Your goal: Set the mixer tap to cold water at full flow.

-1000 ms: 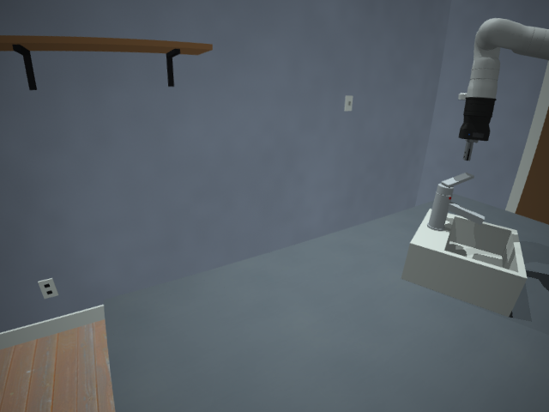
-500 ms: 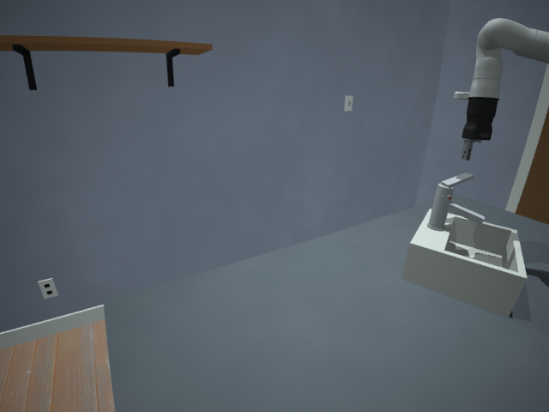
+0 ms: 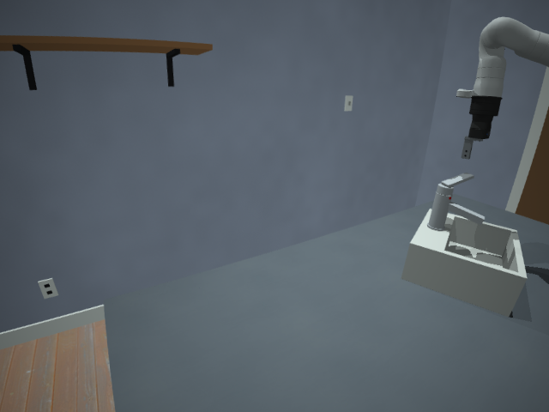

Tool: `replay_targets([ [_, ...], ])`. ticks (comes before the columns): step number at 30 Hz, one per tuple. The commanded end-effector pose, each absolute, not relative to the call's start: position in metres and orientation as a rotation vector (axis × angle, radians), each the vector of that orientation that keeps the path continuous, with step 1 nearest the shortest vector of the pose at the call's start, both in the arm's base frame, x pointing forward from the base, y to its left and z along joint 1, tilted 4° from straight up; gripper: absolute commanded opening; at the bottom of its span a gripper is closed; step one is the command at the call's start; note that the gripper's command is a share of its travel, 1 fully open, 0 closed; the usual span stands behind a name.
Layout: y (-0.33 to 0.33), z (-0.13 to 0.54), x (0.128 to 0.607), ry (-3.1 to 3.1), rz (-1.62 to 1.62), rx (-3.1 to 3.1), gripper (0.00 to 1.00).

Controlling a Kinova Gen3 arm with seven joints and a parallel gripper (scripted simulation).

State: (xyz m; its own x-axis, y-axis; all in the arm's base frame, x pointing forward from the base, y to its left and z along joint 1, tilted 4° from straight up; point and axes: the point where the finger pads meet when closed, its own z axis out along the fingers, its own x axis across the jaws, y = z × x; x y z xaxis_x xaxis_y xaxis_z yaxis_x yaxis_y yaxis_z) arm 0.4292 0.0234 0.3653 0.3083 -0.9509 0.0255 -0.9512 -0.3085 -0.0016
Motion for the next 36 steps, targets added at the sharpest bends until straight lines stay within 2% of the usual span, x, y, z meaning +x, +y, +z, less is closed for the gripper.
replay_targets([
  [1,0.023,0.364,0.429,-1.797,0.021,2.564,0.00],
  [17,0.028,0.370,0.422,-1.130,0.052,2.916,0.00],
  [36,0.029,0.375,0.415,-0.672,0.079,3.046,0.00],
])
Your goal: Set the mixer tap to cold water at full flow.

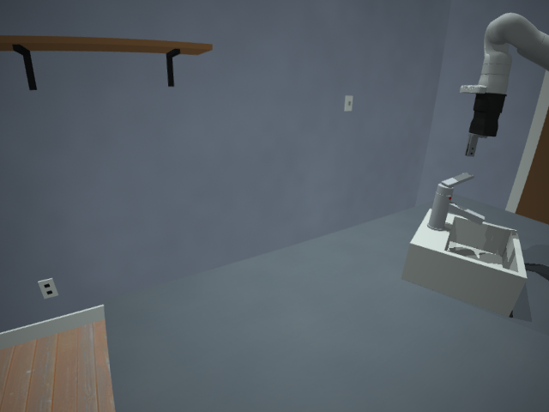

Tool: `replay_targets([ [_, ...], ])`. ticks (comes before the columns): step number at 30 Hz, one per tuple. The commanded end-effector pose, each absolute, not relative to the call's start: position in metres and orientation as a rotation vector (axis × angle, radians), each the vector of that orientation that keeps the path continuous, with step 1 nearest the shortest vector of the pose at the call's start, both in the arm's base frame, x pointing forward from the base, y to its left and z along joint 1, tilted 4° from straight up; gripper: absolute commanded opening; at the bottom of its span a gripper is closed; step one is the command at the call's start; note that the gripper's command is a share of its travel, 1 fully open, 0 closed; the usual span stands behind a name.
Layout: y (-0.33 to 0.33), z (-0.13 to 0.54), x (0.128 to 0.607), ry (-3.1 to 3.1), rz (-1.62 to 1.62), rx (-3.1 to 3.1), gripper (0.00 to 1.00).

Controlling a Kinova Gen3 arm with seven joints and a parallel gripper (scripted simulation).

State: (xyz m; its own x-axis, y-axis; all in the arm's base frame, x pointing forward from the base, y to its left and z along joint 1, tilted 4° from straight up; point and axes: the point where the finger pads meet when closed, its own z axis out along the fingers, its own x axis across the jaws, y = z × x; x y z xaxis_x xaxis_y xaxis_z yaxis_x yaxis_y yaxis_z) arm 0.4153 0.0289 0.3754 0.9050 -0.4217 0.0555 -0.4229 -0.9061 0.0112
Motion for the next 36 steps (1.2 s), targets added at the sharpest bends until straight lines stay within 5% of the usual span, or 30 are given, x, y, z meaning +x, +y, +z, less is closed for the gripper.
replay_targets([
  [1,0.0291,0.3756,0.4150,-0.651,0.081,3.050,0.00],
  [27,0.0292,0.3777,0.4125,-0.476,0.092,3.077,0.00],
  [28,0.0292,0.3777,0.4125,-0.476,0.092,3.077,1.00],
  [36,0.0292,0.3777,0.4125,-0.476,0.092,3.077,1.00],
])
